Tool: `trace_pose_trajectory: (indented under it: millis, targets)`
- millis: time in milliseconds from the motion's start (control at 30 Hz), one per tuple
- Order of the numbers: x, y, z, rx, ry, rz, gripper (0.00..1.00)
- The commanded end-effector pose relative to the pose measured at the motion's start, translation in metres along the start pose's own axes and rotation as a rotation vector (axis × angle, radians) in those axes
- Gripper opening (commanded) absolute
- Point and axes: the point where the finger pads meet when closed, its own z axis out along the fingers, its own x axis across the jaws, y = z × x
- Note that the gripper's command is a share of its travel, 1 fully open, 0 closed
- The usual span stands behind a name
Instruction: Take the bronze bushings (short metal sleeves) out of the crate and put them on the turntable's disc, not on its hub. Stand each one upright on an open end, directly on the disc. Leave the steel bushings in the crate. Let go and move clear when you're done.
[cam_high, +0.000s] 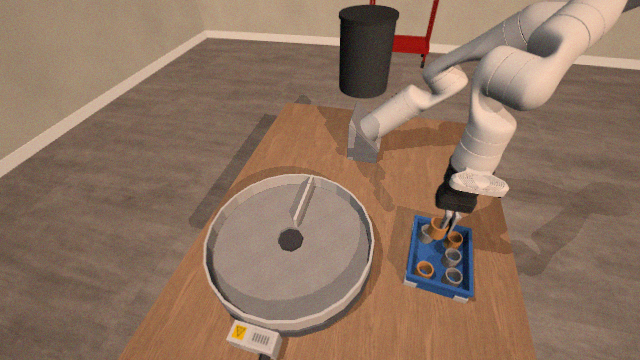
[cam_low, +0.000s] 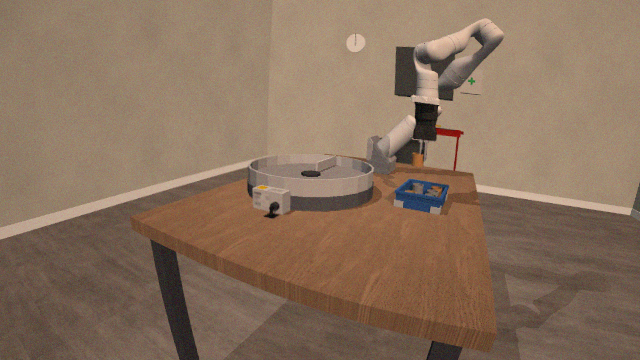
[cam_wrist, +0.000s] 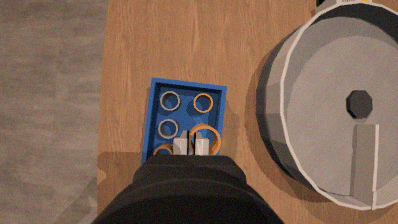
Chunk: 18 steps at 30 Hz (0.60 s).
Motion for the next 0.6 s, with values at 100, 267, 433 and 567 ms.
trace_pose_trajectory:
  millis: [100, 267, 433, 567]
  targets:
    - [0.001, 0.001, -0.002, -0.002, 0.005, 0.002, 0.00]
    - [0.002, 0.001, -0.002, -0.002, 0.005, 0.002, 0.00]
    - [0.006, 0.002, -0.002, -0.003, 0.005, 0.004, 0.00]
    - [0.014, 0.003, -0.002, -0.003, 0.005, 0.004, 0.00]
